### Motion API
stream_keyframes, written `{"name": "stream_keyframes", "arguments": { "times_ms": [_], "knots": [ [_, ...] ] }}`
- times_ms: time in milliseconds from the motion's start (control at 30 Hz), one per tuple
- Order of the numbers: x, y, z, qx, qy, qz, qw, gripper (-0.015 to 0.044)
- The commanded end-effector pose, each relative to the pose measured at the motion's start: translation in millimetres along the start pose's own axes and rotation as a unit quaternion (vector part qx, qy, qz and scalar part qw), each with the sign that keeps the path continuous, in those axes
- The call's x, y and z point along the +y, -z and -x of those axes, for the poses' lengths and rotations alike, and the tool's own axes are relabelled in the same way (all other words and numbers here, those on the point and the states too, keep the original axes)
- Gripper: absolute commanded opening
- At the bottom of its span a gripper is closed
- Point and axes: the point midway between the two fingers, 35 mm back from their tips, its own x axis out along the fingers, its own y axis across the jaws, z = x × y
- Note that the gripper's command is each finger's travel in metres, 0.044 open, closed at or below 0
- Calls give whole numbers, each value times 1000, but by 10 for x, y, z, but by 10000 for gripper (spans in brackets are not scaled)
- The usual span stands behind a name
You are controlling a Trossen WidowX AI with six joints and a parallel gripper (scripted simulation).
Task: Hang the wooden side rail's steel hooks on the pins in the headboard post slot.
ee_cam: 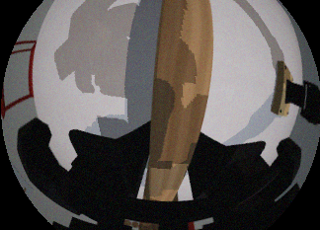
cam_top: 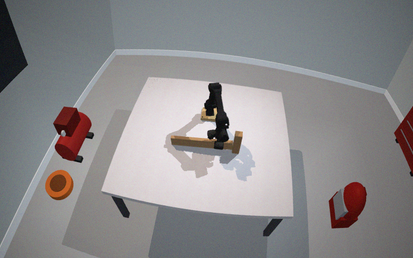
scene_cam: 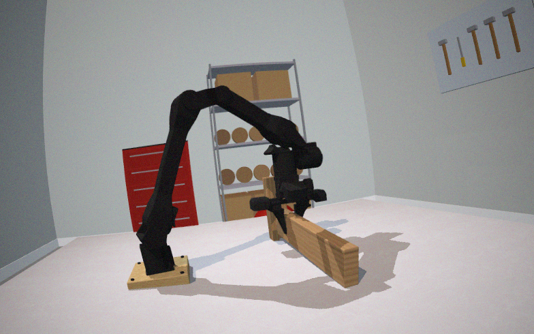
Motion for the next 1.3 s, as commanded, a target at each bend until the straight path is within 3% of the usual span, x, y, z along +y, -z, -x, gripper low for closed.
{"name": "stream_keyframes", "arguments": {
  "times_ms": [0,1267],
  "knots": [
    [4,17,11,3,-3,-1,1000,0],
    [0,22,-43,3,-3,-1,1000,0]
  ]
}}
